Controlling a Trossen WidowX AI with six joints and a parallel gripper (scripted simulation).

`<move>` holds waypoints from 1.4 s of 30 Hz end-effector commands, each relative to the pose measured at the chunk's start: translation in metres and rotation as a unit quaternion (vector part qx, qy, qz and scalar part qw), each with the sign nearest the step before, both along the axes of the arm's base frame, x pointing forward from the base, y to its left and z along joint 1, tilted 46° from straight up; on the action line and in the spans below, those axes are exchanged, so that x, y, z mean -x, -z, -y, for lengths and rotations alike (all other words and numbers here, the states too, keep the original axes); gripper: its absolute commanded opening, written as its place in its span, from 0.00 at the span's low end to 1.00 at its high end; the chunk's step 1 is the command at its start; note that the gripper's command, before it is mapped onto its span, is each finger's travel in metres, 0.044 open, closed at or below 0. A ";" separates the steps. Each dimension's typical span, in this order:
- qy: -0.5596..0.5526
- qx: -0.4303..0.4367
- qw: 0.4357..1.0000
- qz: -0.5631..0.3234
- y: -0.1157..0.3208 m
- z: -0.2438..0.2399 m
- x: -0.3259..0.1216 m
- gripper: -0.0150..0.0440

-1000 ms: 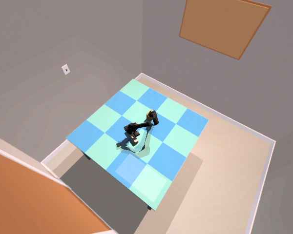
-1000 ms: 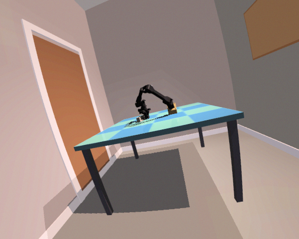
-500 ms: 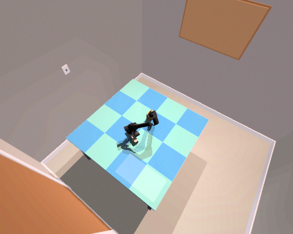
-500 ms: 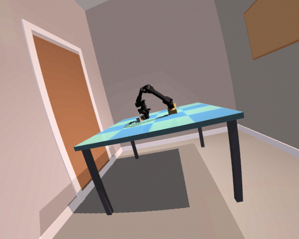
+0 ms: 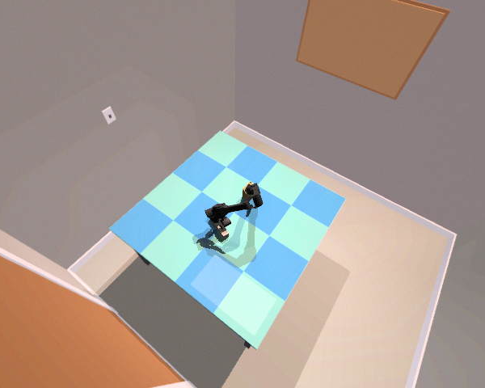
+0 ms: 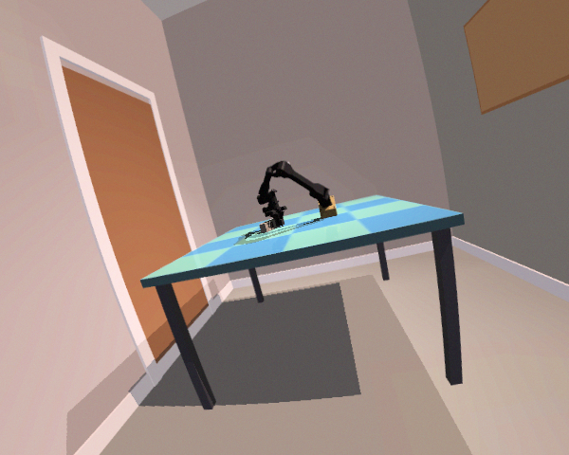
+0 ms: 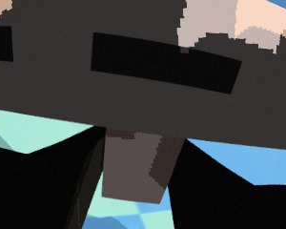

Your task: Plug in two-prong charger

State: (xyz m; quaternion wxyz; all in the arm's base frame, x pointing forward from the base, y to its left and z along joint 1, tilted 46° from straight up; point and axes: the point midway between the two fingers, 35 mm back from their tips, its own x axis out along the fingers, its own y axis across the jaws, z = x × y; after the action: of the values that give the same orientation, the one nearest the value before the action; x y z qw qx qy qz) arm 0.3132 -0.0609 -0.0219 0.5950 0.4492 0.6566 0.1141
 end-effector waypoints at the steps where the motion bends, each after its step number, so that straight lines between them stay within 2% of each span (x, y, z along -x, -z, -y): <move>1: 0.003 0.003 1.000 0.010 -0.002 0.005 -0.005 0.25; 14: 0.000 0.000 1.000 0.000 0.000 0.000 0.000 0.25; 31: 0.000 0.000 1.000 0.000 0.000 0.000 0.000 1.00; 42: 0.000 0.001 1.000 0.002 -0.001 -0.001 0.003 1.00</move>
State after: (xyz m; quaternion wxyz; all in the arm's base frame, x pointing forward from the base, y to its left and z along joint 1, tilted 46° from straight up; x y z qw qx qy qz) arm 0.3122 -0.0603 -0.0218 0.5964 0.4479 0.6561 0.1147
